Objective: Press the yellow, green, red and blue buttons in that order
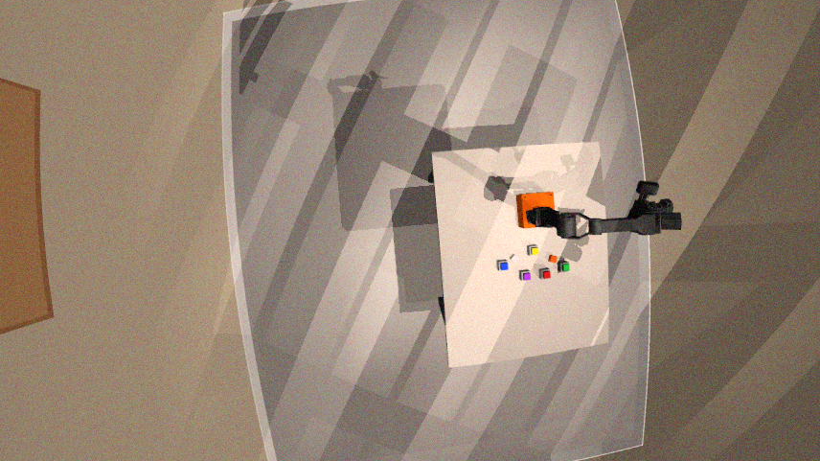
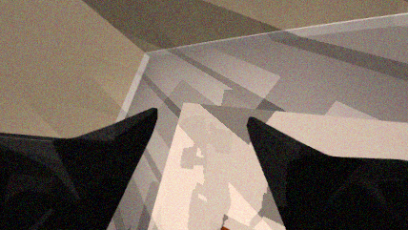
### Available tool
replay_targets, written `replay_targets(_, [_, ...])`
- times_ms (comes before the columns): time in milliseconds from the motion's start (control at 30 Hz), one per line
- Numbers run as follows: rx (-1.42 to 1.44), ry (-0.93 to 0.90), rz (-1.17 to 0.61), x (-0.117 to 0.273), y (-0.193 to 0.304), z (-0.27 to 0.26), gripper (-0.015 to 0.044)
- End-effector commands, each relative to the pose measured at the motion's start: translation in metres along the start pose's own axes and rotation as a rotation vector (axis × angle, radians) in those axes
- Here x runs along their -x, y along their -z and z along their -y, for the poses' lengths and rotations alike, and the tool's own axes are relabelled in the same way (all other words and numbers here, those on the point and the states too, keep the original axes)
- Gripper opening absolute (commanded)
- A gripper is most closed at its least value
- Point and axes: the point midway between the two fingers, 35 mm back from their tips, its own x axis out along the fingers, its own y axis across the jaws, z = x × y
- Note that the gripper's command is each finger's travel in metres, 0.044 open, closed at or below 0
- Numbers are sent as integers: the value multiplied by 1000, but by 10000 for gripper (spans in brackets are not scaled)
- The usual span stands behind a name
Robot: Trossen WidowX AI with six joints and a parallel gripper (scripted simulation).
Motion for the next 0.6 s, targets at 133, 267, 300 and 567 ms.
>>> replay_targets(133, [-304, 377, 28, 45, 29, 131, 400])
replay_targets(267, [-466, 537, 28, 76, 59, 180, 400])
replay_targets(300, [-510, 576, 26, 84, 68, 191, 400])
replay_targets(567, [-894, 852, -11, 151, 162, 248, 400])
